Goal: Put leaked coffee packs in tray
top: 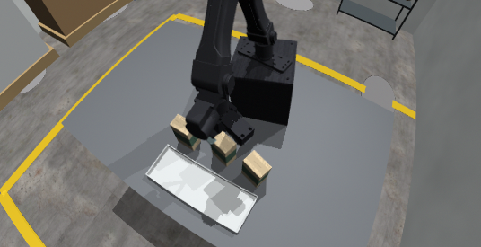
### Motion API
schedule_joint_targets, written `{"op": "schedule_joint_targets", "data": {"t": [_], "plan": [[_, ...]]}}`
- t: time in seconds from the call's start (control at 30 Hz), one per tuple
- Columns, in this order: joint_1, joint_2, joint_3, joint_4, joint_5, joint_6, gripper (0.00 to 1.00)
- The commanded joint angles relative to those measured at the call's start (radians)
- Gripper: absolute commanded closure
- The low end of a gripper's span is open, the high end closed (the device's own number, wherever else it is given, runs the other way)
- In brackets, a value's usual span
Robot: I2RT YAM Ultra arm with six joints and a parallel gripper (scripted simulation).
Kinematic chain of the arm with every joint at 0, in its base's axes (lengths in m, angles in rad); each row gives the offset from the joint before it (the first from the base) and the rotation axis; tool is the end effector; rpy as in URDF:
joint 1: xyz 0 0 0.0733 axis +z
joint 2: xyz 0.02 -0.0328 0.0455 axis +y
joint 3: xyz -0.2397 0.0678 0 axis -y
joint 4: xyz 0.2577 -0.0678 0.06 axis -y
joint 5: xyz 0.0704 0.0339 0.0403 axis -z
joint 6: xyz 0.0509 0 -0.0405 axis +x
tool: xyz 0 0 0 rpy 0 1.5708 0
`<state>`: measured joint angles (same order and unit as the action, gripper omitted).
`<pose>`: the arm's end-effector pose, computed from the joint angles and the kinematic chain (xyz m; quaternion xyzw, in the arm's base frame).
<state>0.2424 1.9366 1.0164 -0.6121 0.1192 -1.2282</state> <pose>0.3060 0.0706 0.0531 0.6686 -0.7409 0.0616 0.0113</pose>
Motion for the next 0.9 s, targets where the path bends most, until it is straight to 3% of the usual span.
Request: {"op": "schedule_joint_targets", "data": {"t": [0.0,0.13,0.27,0.4,0.5,0.57,0.87], "plan": [[0.015,-0.012,0.024,-0.029,-0.001,0.010,0.21],[0.051,0.026,0.045,-0.034,-0.002,0.051,0.21],[0.250,0.100,0.125,-0.051,-0.018,0.266,0.21],[0.373,0.171,0.209,-0.075,-0.012,0.405,0.21],[0.391,0.199,0.248,-0.097,0.004,0.434,0.21],[0.372,0.167,0.252,-0.101,0.005,0.439,0.21],[0.390,0.171,0.259,-0.110,-0.005,0.441,0.21]]}}
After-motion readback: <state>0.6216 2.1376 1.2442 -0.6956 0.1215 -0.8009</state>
